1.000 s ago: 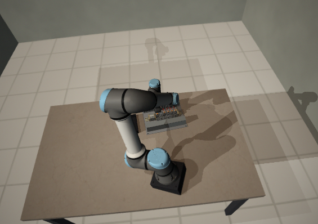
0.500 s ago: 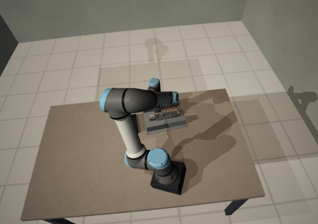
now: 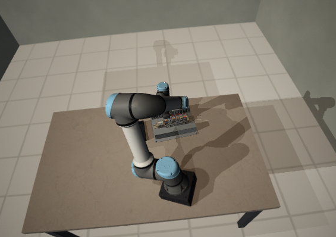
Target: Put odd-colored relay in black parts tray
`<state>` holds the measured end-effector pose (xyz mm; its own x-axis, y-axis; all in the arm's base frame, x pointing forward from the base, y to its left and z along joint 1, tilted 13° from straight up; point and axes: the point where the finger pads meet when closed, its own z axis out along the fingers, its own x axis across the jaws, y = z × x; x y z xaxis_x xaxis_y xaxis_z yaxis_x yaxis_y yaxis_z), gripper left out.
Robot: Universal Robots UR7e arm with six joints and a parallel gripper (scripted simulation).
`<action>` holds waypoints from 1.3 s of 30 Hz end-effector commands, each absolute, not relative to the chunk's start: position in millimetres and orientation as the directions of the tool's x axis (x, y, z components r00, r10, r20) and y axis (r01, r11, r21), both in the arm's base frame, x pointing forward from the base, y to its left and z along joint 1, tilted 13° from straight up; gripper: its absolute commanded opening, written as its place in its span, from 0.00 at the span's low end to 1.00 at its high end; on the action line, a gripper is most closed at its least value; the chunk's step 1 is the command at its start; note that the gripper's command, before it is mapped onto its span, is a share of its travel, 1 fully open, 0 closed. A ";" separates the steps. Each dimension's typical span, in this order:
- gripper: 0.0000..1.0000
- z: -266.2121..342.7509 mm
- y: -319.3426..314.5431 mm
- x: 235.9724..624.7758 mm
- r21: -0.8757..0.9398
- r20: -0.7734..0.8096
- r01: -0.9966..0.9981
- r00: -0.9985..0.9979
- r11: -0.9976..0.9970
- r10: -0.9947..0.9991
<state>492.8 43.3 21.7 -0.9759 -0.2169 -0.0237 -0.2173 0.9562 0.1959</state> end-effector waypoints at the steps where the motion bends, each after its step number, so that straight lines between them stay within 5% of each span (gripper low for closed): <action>1: 0.00 21.8 43.6 491.8 0.197 -0.045 -0.217 -0.976 0.956 -0.212; 39: 0.00 22.0 43.2 490.2 0.197 -0.108 -0.217 -0.974 0.956 -0.199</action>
<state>490.7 42.9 21.4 -0.9751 -0.2010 -0.0941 -0.2161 0.9565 0.1961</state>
